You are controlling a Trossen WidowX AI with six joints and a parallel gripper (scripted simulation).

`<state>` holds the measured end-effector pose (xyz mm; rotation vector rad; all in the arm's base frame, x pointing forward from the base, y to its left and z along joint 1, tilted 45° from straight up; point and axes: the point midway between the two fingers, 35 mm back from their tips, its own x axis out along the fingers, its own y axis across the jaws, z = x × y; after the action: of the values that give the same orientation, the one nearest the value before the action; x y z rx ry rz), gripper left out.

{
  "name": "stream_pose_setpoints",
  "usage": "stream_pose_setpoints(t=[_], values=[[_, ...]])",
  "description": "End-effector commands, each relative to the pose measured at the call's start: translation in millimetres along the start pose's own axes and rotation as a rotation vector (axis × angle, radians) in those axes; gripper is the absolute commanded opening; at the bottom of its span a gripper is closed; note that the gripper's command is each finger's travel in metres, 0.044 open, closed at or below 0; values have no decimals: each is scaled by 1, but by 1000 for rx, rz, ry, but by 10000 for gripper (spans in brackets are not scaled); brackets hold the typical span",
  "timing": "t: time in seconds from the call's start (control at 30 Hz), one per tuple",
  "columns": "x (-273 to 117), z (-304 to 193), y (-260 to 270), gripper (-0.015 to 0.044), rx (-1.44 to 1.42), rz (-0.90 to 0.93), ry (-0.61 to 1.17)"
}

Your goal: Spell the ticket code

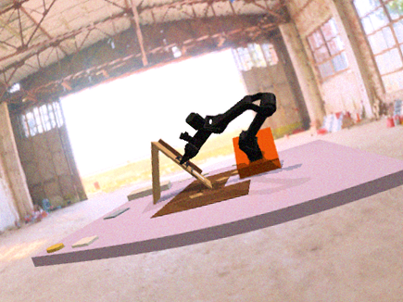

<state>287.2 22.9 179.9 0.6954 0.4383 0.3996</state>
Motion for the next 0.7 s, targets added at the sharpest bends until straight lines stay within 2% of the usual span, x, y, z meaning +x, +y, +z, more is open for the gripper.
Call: stream_pose_setpoints(t=[0.0,0.67], values=[[0,-1,-2,0,-3,2,3],[0,-1,-12,0,-3,2,3]])
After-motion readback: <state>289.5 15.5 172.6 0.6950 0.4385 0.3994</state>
